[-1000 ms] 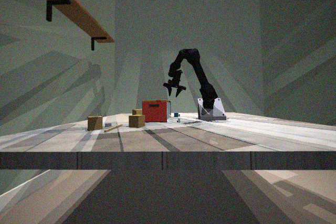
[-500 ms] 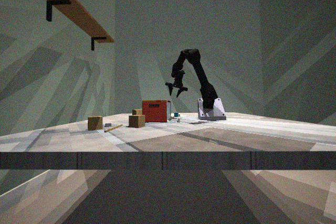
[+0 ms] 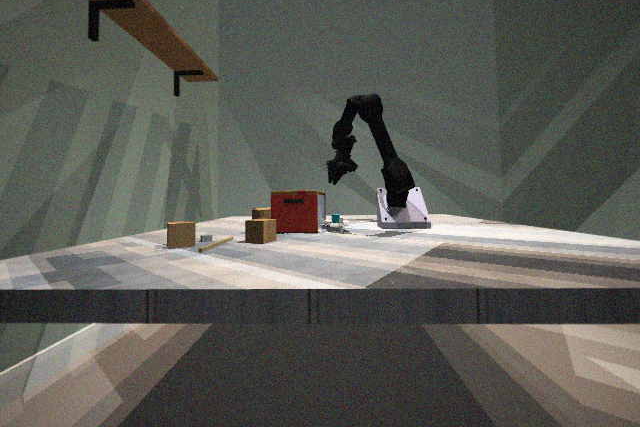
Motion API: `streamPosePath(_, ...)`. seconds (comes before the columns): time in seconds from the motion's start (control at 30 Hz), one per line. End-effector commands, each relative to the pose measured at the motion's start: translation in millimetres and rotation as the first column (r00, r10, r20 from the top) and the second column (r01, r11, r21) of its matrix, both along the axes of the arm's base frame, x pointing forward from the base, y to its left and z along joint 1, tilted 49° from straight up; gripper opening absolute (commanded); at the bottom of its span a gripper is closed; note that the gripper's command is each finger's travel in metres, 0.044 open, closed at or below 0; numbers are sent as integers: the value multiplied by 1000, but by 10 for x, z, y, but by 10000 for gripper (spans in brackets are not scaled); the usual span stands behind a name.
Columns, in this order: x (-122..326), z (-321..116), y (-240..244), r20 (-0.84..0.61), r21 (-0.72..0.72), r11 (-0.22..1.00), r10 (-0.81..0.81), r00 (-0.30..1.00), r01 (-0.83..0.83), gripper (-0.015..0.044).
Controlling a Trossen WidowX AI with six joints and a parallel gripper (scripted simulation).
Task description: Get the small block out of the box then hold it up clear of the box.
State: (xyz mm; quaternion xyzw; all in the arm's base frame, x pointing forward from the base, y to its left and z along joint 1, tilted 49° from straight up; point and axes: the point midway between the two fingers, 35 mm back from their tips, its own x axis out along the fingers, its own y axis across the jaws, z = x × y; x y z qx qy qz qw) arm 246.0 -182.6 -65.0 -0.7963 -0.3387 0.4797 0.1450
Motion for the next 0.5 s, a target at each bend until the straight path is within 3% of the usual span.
streamPosePath(0.0, -38, -67, 12, -257, 141, 948, -245, 935, 286, 285)
streamPosePath(0.47, -37, -88, 28, -257, 141, 948, -245, 935, 287, 285)
